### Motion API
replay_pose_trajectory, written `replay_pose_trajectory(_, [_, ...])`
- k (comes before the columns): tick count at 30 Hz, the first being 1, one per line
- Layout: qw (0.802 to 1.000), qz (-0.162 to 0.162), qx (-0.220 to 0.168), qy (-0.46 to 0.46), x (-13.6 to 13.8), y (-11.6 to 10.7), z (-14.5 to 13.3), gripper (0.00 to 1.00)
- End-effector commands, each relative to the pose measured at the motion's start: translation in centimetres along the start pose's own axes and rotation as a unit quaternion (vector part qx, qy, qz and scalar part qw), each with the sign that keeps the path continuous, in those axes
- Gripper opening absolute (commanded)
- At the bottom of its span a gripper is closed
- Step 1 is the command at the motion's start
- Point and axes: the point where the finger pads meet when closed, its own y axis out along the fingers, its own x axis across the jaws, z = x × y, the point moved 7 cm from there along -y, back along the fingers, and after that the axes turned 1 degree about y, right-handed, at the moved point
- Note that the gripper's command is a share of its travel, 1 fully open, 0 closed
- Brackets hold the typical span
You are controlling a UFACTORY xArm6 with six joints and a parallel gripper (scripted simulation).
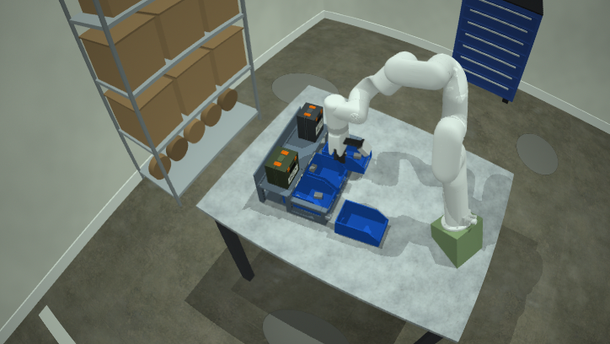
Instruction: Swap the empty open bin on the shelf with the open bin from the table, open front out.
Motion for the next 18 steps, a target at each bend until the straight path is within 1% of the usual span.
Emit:
replay_pose_trajectory(1, [1.0,0.0,-0.003,0.0,-0.03,-0.15,-0.3,0.0])
replay_pose_trajectory(18, [1.0,0.0,-0.005,0.0,-0.02,-0.16,-0.6,0.0])
